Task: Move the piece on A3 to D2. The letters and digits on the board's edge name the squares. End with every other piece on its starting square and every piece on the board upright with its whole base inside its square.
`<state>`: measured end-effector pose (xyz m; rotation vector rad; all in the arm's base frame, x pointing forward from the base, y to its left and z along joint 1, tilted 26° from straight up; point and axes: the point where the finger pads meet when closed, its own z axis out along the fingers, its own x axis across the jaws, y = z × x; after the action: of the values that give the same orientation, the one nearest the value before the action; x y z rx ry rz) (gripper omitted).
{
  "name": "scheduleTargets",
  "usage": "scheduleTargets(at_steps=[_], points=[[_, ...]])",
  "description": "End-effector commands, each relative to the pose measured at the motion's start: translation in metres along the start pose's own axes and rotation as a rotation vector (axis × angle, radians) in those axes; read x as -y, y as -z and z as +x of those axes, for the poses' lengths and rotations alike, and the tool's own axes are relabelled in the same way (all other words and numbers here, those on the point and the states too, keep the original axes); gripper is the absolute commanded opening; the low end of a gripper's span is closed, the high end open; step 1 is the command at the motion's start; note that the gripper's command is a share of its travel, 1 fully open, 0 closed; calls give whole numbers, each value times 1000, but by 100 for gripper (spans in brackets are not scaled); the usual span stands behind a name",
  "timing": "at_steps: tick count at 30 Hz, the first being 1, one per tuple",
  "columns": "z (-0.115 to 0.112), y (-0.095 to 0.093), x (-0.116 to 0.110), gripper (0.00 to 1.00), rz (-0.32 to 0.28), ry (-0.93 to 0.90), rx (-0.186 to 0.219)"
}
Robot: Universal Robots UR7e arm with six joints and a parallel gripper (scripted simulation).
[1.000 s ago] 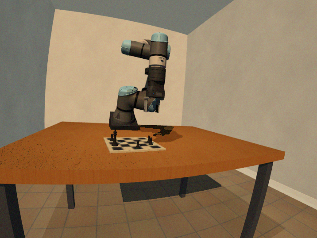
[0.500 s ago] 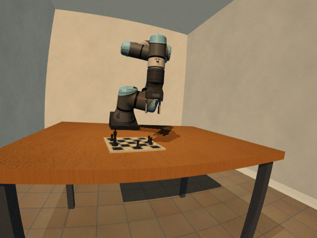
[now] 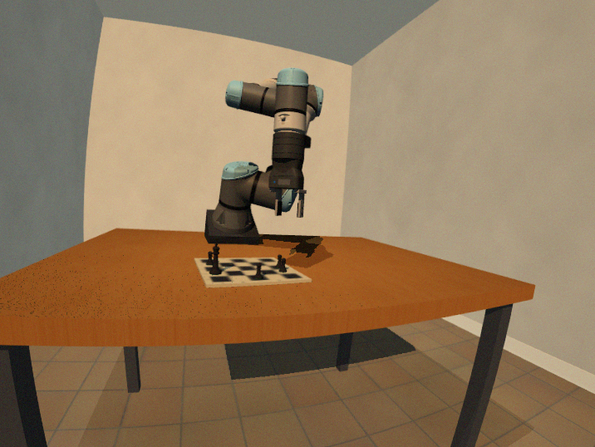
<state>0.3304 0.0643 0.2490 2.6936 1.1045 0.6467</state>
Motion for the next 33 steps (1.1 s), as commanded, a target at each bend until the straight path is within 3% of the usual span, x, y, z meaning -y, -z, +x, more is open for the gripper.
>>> scheduleTargets(at_steps=[1,15,17,33], points=[[2,-2,1,100,-13,-176,15],[6,-12,-2,100,-17,-825,10],[6,-12,-2,100,-17,-825,10],[4,-21,-11,100,-21,-1448,5]])
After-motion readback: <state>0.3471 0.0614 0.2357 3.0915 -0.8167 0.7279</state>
